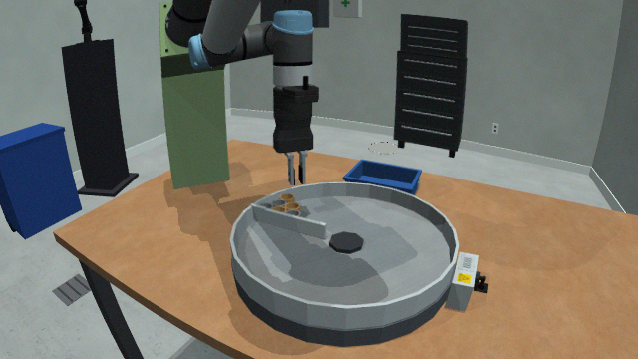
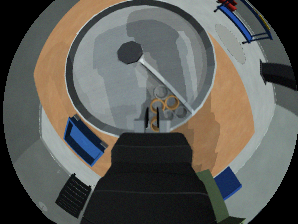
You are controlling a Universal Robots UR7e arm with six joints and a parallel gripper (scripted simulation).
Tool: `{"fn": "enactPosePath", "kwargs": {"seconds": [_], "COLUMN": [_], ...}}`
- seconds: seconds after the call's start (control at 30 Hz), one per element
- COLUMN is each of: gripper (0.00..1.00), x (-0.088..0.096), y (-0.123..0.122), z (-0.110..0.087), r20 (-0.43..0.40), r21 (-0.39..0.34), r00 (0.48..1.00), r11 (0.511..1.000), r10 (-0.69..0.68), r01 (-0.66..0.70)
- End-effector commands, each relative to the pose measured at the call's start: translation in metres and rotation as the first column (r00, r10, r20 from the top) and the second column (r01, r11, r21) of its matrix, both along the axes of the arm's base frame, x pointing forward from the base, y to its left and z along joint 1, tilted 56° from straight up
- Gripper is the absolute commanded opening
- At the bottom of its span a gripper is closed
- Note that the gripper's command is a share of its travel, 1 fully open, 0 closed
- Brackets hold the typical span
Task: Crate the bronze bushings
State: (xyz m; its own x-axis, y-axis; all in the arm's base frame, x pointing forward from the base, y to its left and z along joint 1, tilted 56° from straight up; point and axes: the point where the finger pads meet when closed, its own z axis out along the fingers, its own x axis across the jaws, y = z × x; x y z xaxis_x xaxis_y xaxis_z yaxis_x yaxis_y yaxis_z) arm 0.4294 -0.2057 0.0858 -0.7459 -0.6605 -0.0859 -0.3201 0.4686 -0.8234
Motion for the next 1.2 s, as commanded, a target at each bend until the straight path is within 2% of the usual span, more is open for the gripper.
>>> {"fn": "enactPosePath", "kwargs": {"seconds": [0.0,0.47,0.63,1.03,1.17], "gripper": [0.40,0.40,0.40,0.40,0.40], "x": [0.005,0.009,0.017,0.017,0.024], "y": [-0.005,-0.008,-0.017,-0.017,-0.024], "z": [-0.004,-0.008,-0.016,-0.016,-0.022], "r20": [0.001,0.001,0.002,0.002,0.003], "r21": [-0.001,-0.001,-0.002,-0.002,-0.002], "r00": [1.000,1.000,1.000,1.000,1.000], "r11": [1.000,1.000,1.000,1.000,1.000], "r10": [0.000,0.000,0.000,0.000,0.000], "r01": [0.000,0.000,0.000,0.000,0.000]}}
